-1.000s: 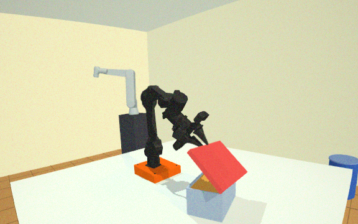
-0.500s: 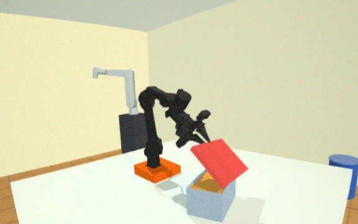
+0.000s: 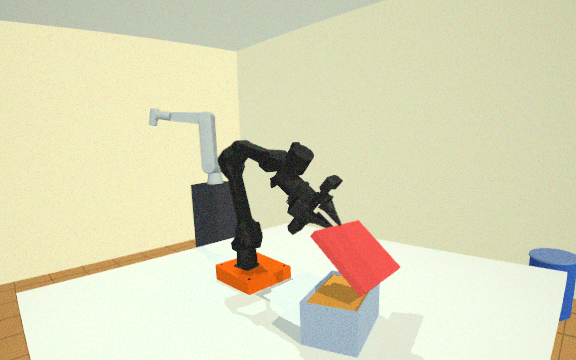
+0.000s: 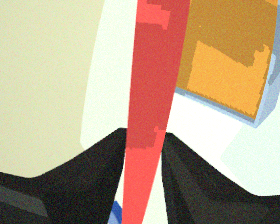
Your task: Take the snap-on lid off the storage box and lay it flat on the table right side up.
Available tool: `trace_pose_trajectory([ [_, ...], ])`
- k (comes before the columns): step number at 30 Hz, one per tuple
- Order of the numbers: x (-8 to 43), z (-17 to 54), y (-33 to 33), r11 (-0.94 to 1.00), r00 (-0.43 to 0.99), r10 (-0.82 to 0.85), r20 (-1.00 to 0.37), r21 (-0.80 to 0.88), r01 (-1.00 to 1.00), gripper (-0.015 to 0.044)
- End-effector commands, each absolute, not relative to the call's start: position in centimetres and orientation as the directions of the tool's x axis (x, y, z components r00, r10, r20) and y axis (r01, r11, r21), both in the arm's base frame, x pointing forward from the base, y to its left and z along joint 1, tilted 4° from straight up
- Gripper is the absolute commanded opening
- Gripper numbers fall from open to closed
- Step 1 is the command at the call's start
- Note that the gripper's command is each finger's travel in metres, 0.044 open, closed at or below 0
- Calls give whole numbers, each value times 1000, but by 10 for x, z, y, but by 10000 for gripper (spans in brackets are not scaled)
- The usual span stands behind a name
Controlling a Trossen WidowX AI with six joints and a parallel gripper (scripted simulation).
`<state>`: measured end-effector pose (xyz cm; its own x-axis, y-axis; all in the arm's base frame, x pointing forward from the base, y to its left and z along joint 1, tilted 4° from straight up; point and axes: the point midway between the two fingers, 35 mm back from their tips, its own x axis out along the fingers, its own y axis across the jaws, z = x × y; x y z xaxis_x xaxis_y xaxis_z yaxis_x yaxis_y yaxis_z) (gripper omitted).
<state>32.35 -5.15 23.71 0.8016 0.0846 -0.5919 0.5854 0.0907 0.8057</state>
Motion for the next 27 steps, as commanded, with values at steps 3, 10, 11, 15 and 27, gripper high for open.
trace_pose_trajectory([
  [3, 320, 243, -41, 93, 815, 80, -574, 818, 567, 0],
  [10, 318, 243, -27, 91, 815, 81, -574, 818, 567, 0],
  [11, 317, 242, -25, 91, 815, 81, -574, 818, 567, 0],
  [15, 316, 242, -17, 90, 815, 81, -574, 819, 567, 0],
  [27, 311, 241, 6, 88, 815, 83, -574, 819, 568, 0],
])
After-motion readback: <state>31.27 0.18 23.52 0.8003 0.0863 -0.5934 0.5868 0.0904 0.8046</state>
